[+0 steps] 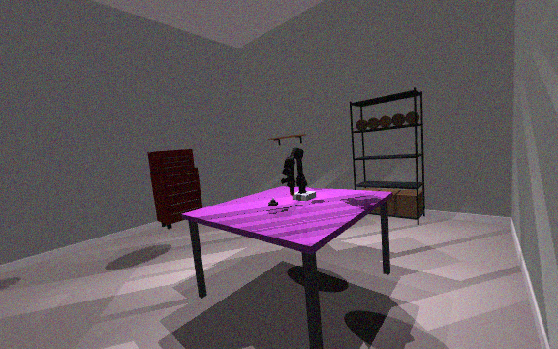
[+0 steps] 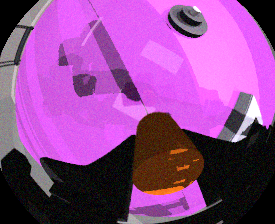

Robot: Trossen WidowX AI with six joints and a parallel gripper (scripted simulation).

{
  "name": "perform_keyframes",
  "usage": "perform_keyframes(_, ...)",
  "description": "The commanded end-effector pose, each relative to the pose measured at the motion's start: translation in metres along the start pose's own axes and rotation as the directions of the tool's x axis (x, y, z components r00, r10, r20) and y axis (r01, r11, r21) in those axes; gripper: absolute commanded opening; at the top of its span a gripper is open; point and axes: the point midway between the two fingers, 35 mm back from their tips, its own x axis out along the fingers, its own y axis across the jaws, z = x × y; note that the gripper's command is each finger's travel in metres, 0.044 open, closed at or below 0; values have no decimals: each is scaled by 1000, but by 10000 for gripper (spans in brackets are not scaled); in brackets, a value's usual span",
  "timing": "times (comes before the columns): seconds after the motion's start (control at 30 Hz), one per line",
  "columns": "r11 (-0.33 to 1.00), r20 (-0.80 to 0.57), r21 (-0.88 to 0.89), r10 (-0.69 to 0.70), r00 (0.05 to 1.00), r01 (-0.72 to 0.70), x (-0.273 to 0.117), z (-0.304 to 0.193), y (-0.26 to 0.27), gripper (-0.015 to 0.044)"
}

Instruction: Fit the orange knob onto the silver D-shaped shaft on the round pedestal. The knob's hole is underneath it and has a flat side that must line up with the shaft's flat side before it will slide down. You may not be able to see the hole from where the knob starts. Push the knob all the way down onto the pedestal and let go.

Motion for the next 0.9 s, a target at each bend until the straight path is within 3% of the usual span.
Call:
perform_keyframes(0.0,1000,7,2,-8,1000,8,21,2,2,0)
perform_keyframes(0.43,999,11,-1,-32,999,32,91,1,3,0)
perform_keyframes(0.67,999,11,-2,-33,999,33,94,-2,0,0)
perform_keyframes(0.87,999,5,-4,-38,999,38,93,-1,0,157)
